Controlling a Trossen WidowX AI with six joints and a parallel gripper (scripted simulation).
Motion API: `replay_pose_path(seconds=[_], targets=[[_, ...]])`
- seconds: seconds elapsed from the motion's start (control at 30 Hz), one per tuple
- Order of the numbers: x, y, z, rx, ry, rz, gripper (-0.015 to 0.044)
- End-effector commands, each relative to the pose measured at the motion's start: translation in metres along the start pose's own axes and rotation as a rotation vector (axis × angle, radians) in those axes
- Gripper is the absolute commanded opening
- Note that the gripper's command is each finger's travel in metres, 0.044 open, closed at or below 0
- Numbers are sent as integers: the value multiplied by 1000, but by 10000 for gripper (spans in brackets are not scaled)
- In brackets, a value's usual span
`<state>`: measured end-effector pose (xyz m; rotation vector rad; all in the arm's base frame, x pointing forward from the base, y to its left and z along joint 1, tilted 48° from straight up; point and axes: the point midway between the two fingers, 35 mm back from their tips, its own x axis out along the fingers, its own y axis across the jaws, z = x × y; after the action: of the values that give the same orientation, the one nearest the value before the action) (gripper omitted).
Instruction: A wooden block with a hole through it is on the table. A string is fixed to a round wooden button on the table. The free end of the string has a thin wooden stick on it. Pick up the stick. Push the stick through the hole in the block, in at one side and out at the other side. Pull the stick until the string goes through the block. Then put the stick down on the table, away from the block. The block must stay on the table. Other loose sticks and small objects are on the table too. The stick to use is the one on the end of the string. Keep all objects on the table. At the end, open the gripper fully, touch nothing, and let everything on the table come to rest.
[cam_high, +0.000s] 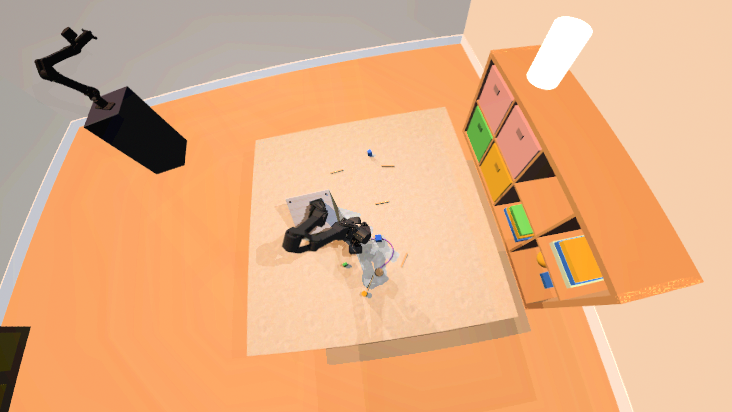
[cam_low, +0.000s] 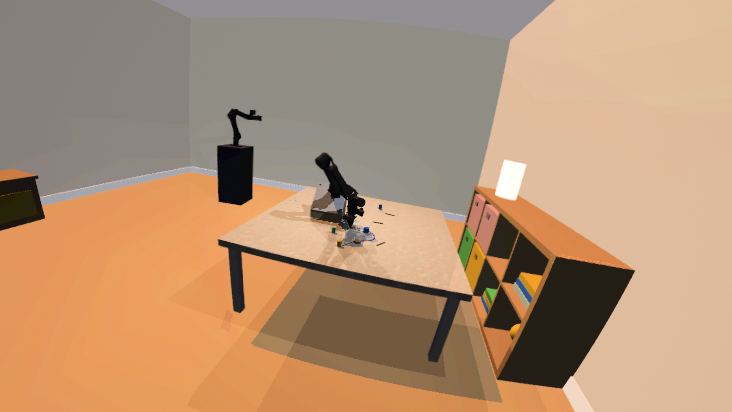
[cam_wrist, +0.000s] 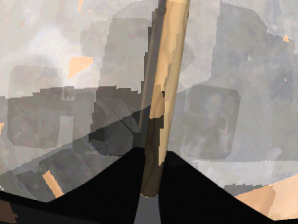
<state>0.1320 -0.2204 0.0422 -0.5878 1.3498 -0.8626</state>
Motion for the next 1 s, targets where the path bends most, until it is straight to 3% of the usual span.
replay_pose_path(seconds=[0.0,0.97], targets=[[0,3,-7,-7,2,1,0],[9,1,-26,7,2,84,0]])
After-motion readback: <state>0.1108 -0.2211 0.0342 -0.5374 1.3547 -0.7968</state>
